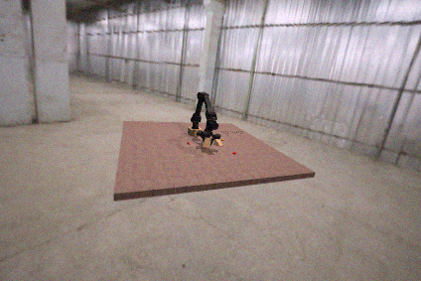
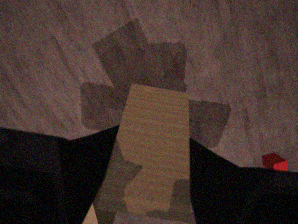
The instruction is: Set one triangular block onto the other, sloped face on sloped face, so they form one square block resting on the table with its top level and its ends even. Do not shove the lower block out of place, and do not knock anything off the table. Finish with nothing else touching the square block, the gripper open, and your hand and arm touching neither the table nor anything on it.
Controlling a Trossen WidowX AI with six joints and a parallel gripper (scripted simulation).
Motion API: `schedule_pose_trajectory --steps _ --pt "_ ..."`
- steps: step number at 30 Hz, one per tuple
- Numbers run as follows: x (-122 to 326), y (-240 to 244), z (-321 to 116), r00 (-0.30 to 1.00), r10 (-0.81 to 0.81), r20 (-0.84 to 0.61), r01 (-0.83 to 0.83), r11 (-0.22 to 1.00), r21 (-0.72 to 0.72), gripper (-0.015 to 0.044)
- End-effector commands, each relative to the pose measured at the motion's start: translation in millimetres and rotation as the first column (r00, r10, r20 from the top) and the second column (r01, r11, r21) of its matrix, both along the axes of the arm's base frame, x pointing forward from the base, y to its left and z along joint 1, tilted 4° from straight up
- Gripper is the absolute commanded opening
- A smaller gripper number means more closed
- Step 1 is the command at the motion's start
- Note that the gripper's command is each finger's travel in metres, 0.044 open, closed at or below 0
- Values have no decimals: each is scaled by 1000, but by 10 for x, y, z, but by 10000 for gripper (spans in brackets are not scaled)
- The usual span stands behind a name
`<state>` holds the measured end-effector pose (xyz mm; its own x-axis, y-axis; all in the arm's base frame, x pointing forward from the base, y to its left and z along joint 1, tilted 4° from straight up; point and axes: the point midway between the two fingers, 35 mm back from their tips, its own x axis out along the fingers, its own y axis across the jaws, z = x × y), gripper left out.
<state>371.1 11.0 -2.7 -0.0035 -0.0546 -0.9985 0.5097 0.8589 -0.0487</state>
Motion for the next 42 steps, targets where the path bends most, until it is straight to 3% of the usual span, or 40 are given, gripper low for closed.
schedule_pose_trajectory --steps 1,14,27,35,42 --pt "5 -4 -1 993 -122 9 122 993 -5 0" --pt "7 -2 -2 898 -439 28 439 898 -4 0" --pt "10 0 -2 696 -717 46 717 697 4 0" --pt "11 1 -2 562 -825 54 826 564 10 0" --pt "12 0 -13 559 -828 55 829 560 10 0"
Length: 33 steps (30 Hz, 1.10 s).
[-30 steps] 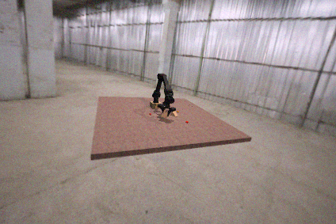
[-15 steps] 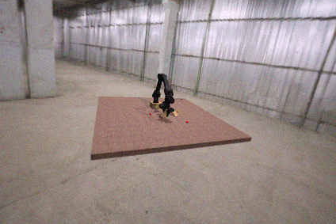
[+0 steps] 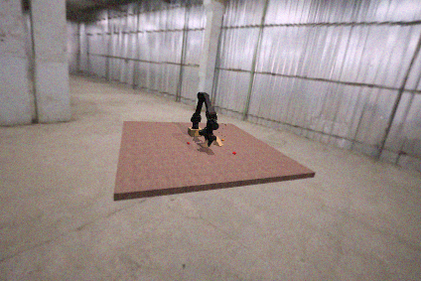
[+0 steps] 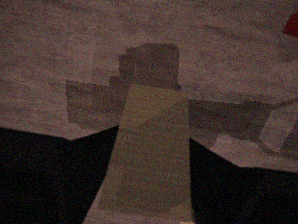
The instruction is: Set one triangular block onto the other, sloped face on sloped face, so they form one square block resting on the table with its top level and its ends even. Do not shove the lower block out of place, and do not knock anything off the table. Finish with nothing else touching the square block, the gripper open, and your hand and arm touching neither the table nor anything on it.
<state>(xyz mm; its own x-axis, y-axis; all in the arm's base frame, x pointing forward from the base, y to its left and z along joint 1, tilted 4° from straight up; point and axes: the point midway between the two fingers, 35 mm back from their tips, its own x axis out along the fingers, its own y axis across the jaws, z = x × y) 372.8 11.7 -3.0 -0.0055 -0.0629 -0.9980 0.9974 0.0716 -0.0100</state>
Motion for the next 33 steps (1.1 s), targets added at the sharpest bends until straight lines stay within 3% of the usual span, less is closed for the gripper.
schedule_pose_trajectory --steps 1,22,33 --pt "-4 -7 -21 1000 -14 -2 14 1000 -4 0" --pt "-7 -17 -281 1000 5 0 -5 1000 0 0" --pt "-6 -15 -262 1000 -1 0 1 1000 0 289"
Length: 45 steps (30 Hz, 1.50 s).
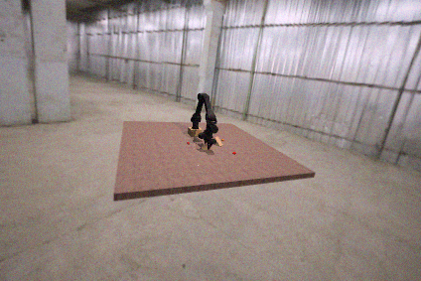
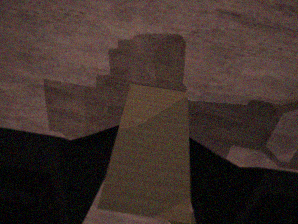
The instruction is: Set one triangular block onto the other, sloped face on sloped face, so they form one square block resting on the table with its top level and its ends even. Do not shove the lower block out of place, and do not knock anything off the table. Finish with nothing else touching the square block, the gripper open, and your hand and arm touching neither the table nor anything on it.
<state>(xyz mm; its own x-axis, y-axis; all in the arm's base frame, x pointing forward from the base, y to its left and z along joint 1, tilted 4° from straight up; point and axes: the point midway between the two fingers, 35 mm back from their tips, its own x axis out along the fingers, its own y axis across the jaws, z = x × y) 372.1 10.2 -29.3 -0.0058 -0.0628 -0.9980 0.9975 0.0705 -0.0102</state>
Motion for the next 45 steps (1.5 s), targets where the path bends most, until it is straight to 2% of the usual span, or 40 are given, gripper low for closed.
schedule_pose_trajectory --steps 1,6,13,19,28,30,34,36,45 --pt "1 0 2 1000 0 0 0 1000 0 315" --pt "1 0 2 1000 0 0 0 1000 0 440" --pt "3 2 26 1000 0 0 0 1000 0 440" --pt "13 35 603 1000 0 1 0 1000 0 440" --pt "71 34 621 999 6 33 -6 1000 2 440" --pt "54 93 622 1000 2 16 -1 999 -43 440" --pt "-6 439 765 1000 -3 -1 2 951 -308 440" --pt "-22 567 841 1000 8 18 0 918 -397 440" --pt "-24 583 851 1000 10 21 0 913 -407 440"
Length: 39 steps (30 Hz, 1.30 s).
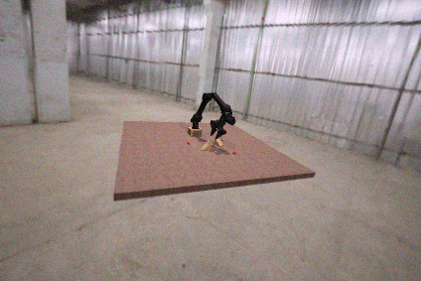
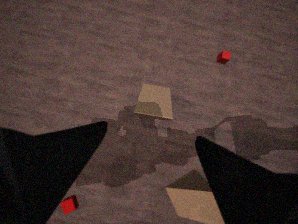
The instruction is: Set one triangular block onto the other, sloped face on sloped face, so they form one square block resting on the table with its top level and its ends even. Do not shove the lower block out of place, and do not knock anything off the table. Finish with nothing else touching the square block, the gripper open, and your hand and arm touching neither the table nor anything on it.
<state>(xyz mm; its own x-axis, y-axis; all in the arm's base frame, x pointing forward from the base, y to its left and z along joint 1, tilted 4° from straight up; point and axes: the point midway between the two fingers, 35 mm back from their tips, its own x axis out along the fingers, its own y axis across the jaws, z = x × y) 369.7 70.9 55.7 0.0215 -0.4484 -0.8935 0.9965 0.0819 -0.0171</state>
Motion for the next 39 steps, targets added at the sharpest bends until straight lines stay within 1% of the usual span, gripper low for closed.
schedule_pose_trajectory --steps 1,39 --pt "1 -26 -2 1000 -12 1 12 1000 -17 440" --pt "46 -301 -547 1000 -12 2 12 1000 -18 440"
